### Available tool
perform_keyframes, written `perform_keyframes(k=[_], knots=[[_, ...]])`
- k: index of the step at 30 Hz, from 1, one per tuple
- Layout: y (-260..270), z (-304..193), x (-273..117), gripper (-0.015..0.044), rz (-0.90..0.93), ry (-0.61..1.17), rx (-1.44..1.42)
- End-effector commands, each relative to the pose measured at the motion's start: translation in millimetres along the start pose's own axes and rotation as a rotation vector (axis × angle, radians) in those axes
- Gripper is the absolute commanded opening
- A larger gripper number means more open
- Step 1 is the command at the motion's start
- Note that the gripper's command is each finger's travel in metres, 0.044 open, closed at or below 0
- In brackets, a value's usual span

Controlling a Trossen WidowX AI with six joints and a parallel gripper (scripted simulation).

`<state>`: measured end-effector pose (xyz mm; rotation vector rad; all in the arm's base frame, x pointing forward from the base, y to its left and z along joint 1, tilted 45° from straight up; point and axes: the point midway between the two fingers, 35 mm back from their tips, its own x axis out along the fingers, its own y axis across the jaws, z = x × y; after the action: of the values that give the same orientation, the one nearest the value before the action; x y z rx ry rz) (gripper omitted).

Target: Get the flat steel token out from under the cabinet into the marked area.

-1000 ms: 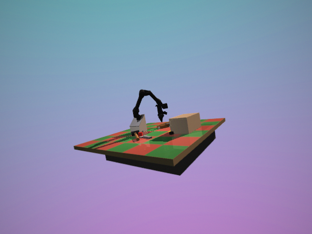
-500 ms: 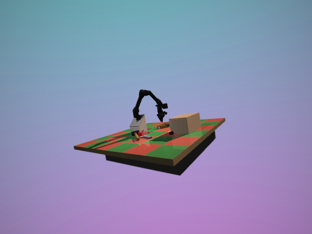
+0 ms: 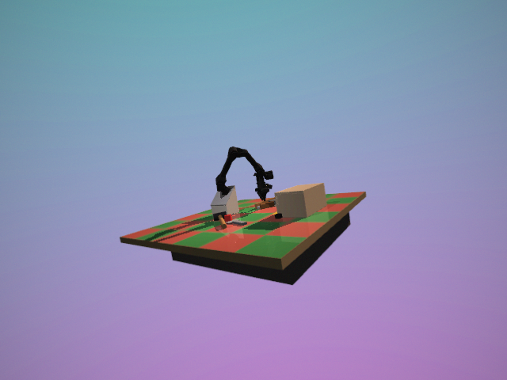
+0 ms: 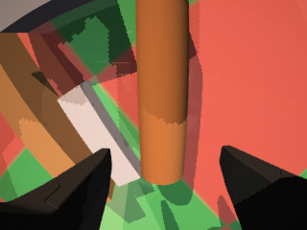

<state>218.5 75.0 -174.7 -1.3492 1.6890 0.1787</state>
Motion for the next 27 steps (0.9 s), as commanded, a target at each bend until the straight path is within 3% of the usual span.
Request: perform_keyframes(k=[1,27], knots=[[0,-1,3,0.0270,-0.005,0.002,-0.008],[0,-2,45,0.0270,-0.007,0.004,-0.008]])
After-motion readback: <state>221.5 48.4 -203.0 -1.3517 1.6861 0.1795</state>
